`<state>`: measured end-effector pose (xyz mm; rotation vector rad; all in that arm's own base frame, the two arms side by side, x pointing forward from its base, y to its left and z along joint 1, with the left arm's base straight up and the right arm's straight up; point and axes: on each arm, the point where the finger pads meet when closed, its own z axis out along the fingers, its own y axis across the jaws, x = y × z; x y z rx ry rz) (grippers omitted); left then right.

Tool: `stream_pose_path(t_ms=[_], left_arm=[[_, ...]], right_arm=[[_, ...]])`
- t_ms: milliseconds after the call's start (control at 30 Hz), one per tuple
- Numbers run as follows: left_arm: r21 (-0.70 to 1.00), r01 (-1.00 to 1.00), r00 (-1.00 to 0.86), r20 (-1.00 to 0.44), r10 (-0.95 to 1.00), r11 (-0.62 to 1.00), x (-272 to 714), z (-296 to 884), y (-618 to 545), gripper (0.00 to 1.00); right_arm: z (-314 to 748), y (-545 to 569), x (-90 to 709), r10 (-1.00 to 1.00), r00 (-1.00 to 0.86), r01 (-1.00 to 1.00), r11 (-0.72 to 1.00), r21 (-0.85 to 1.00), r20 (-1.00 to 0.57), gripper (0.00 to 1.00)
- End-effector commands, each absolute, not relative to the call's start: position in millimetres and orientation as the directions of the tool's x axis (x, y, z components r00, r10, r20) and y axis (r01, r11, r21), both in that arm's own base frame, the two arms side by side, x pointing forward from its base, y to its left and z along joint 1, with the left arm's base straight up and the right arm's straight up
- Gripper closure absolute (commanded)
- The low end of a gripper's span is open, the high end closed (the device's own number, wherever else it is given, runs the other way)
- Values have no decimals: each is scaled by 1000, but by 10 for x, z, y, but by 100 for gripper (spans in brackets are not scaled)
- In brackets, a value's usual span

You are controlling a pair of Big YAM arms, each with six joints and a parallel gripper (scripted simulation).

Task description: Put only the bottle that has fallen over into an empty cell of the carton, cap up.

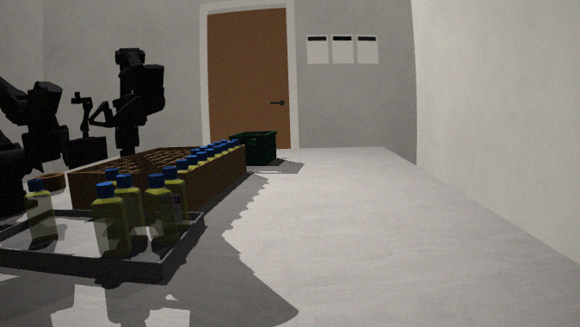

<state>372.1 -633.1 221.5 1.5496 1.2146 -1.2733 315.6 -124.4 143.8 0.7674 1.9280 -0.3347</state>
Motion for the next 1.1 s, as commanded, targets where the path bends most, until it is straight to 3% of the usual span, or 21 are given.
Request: stream_pose_path(t_ms=[0,667,1067], left_arm=[[81,949,145,-970,196,-304,4024,2690,-6426,0],[22,918,119,-968,222,-397,4046,3109,-6395,0],[44,917,136,-969,206,-396,4015,3283,-6362,0]], right_arm=[[1863,-1559,3557,435,-320,681,724,115,-841,48],[1714,-1770,3173,612,-609,707,708,6,-505,48],[1469,-1770,3103,629,-624,709,705,2,-464,48]])
